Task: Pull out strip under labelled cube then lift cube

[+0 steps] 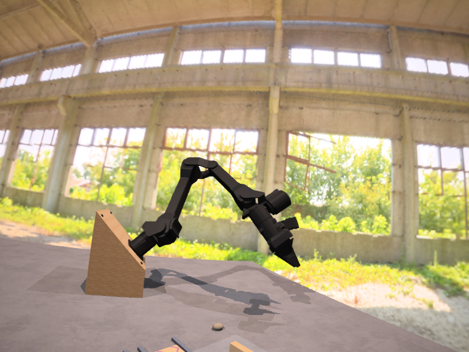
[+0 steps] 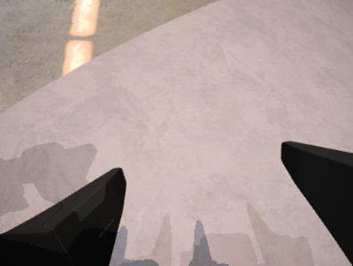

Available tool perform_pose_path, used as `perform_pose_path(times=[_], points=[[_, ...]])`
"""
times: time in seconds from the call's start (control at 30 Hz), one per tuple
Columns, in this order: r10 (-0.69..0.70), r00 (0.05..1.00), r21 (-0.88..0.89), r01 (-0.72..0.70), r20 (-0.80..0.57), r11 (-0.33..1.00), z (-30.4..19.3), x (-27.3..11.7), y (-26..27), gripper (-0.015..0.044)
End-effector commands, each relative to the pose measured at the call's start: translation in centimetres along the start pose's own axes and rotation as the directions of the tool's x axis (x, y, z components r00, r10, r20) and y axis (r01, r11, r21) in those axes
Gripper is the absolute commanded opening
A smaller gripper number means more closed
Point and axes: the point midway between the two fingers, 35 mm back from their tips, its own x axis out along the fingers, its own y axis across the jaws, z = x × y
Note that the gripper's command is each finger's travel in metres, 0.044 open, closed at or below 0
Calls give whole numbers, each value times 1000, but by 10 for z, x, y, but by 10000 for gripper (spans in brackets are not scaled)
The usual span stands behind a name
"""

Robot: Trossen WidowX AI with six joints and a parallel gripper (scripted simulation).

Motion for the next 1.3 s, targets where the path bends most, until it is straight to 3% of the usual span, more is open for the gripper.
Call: perform_pose_path(times=[0.0, 0.27, 0.6, 0.83, 1.27], points=[[-109, 992, 80, 114, -56, 990, -28, 10, -68, 400], [-284, 951, 252, 307, -123, 918, -80, -18, -188, 400], [-452, 879, 503, 462, -152, 730, -153, -111, -291, 400], [-546, 828, 656, 484, -130, 579, -199, -180, -318, 400], [-548, 827, 659, 484, -129, 575, -200, -182, -319, 400]])
